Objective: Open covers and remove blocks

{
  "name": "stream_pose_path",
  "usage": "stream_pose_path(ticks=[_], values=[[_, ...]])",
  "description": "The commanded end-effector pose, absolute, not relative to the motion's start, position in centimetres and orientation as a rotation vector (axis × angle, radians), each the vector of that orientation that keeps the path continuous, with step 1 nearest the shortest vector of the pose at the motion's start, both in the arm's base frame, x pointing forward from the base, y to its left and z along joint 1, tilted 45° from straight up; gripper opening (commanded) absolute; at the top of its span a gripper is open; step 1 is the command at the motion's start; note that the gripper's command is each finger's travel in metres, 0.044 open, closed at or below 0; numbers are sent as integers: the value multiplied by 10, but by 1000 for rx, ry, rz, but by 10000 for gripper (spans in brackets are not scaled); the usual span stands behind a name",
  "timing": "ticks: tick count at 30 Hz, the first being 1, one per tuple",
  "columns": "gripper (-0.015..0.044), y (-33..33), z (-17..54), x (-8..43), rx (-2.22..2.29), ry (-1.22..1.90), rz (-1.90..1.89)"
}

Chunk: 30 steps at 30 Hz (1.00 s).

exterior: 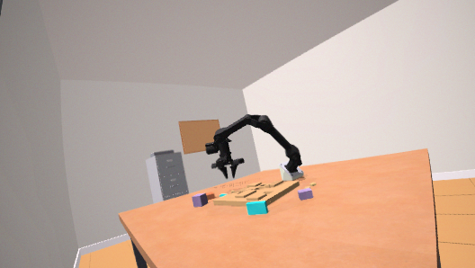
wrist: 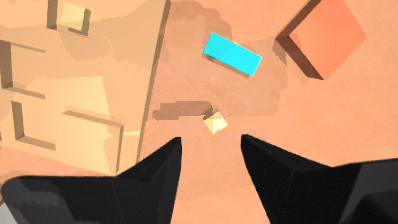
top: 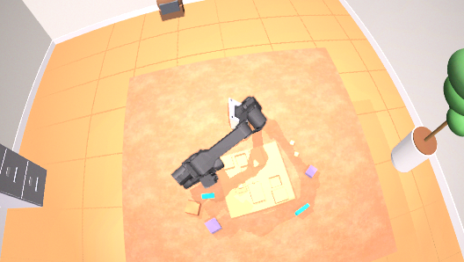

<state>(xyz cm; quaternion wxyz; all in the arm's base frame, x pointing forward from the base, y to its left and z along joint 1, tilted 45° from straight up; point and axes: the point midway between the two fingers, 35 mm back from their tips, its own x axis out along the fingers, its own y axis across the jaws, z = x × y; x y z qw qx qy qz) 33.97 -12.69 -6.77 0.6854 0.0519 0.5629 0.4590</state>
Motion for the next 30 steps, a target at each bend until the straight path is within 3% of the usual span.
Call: stream_pose_path(ticks=[1, 5, 16, 30], values=[[99, -110, -50, 343, 505, 1493, 699], [0, -100, -39, 346, 785, 1630, 421], [0, -74, -15, 352, 1368, 1800, -267], [0, -46, 10, 356, 1901, 1758, -1090]])
